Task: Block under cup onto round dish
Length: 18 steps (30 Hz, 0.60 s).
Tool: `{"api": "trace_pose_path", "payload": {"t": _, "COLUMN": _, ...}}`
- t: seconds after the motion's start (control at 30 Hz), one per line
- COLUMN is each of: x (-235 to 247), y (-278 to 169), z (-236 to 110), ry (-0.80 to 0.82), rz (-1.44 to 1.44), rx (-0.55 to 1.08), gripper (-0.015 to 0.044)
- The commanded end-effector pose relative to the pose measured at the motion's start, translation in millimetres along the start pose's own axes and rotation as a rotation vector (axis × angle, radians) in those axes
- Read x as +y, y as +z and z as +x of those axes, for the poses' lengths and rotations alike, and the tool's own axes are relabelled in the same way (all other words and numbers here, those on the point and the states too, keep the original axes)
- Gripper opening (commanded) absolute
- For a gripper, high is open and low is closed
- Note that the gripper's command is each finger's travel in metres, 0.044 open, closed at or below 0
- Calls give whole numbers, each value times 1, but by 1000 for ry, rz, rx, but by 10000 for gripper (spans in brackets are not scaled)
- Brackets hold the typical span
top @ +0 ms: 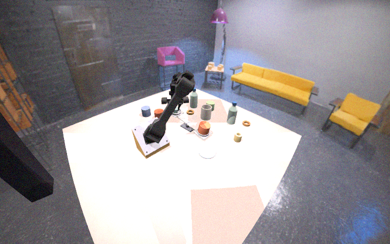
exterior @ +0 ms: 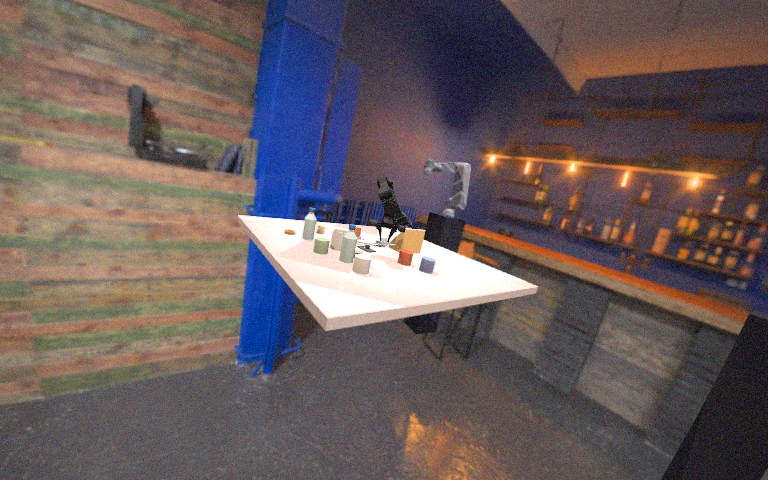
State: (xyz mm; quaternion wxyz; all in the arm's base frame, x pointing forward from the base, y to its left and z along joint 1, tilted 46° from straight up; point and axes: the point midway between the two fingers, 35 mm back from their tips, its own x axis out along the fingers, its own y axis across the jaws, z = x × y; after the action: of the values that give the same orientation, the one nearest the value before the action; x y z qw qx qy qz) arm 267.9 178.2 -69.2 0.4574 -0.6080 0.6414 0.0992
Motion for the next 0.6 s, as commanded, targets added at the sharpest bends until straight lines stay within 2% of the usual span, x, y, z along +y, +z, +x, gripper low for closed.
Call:
{"api": "trace_pose_path", "payload": {"t": 0.0, "x": 0, "y": 0, "z": 1, "ry": -5, "rz": -4, "rx": 1, "gripper": 128}}
{"api": "trace_pose_path", "payload": {"t": 0.1, "x": 0, "y": 0, "z": 1, "ry": -5, "rz": -4, "rx": 1, "gripper": 108}}
{"api": "trace_pose_path", "payload": {"t": 0.23, "x": 0, "y": 5, "z": -8, "ry": -17, "rz": -22, "rx": -34, "gripper": 3}}
{"api": "trace_pose_path", "payload": {"t": 0.57, "x": 0, "y": 7, "z": -50, "ry": -11, "rz": -20, "rx": -30, "gripper": 0}}
